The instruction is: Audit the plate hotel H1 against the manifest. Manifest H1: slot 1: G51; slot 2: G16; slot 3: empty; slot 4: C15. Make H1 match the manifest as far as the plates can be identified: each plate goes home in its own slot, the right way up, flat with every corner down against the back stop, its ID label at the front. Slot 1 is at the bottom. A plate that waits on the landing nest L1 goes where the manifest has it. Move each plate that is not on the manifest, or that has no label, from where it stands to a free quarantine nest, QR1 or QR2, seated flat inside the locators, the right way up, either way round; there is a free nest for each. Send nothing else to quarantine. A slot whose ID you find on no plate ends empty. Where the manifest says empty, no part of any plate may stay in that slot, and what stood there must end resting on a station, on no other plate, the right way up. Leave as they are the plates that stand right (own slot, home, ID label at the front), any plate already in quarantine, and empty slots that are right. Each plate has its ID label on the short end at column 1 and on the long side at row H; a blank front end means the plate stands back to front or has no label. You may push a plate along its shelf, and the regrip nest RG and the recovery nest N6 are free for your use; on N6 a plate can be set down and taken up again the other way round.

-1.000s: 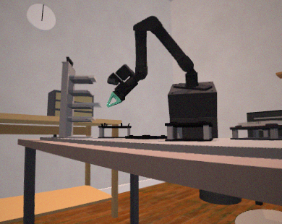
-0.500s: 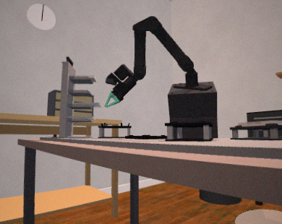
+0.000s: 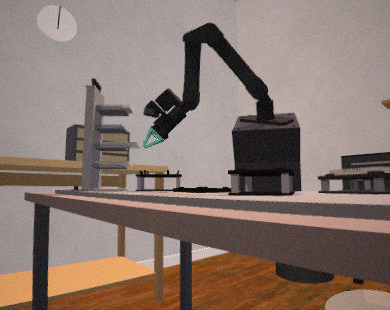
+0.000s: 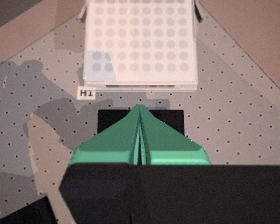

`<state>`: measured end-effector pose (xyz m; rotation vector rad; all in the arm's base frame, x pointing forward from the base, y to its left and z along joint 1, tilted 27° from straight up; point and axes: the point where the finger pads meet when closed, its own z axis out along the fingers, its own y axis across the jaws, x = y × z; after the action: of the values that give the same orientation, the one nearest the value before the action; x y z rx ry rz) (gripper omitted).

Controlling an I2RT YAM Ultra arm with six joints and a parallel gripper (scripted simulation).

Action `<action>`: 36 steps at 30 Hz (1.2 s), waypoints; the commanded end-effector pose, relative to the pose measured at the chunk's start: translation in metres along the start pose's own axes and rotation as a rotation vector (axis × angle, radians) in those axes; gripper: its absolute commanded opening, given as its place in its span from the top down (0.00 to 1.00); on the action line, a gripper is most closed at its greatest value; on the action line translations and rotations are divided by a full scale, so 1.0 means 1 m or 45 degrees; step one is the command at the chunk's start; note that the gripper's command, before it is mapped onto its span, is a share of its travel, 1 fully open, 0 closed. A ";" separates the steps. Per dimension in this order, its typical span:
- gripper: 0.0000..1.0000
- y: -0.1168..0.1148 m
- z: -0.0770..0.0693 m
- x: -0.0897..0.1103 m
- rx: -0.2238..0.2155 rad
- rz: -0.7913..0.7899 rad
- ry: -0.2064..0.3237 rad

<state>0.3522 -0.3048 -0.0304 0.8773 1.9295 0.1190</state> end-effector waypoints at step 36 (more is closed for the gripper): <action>1.00 -0.001 0.015 -0.024 0.008 -0.007 -0.026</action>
<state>0.3677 -0.3172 -0.0286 0.8796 1.9329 0.1222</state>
